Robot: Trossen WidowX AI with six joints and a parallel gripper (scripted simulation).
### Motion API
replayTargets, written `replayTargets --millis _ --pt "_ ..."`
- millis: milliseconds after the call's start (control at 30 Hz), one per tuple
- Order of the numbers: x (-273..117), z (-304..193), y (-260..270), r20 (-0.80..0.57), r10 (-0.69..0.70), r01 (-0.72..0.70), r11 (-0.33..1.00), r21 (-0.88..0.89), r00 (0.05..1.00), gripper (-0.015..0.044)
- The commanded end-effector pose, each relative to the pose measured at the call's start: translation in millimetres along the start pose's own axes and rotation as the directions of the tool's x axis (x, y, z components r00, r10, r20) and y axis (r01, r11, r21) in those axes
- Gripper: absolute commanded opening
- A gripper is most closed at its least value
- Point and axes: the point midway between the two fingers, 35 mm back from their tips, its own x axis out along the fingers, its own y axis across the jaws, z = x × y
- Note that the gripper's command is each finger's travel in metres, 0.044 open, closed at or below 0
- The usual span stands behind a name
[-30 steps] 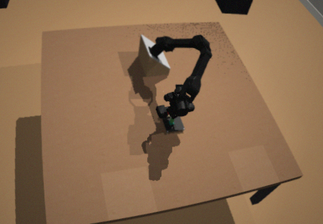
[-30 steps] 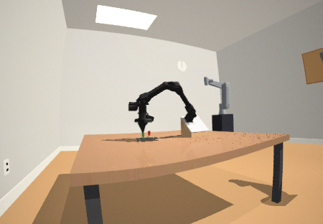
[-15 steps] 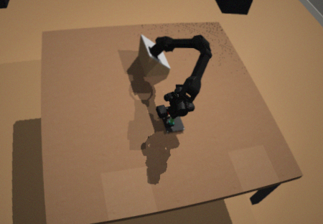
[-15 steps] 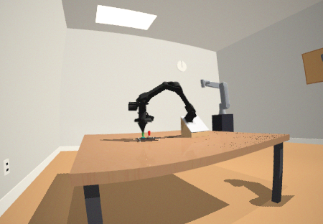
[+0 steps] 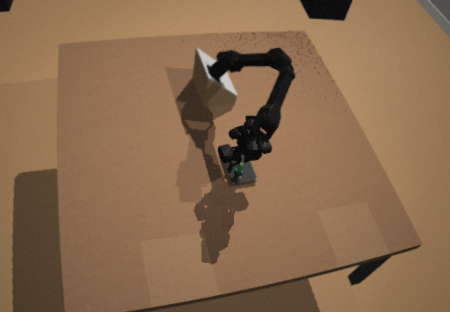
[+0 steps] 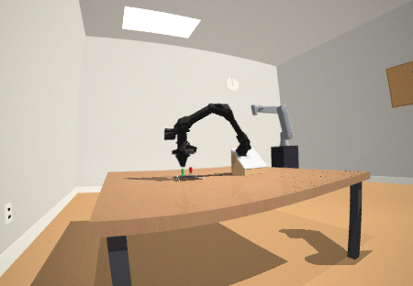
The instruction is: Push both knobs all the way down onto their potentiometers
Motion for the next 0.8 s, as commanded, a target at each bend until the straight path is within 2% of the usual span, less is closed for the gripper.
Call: replayTargets --millis 0,100,300,567,767 --pt "0.6 0.2 0.0 0.001 0.0 0.0 1.0 0.001 1.0 0.021" --pt "-5.0 13.4 -0.3 0.001 0.001 -0.001 1.0 0.001 1.0 0.0289" --pt "-22.0 73.9 -4.0 0.003 0.006 -0.006 1.0 0.002 1.0 0.044" --pt "-27.0 161.2 -15.1 0.006 0.005 -0.005 1.0 0.004 1.0 0.044" --pt "-26.5 168.5 -16.2 0.007 0.005 -0.005 1.0 0.004 1.0 0.044"
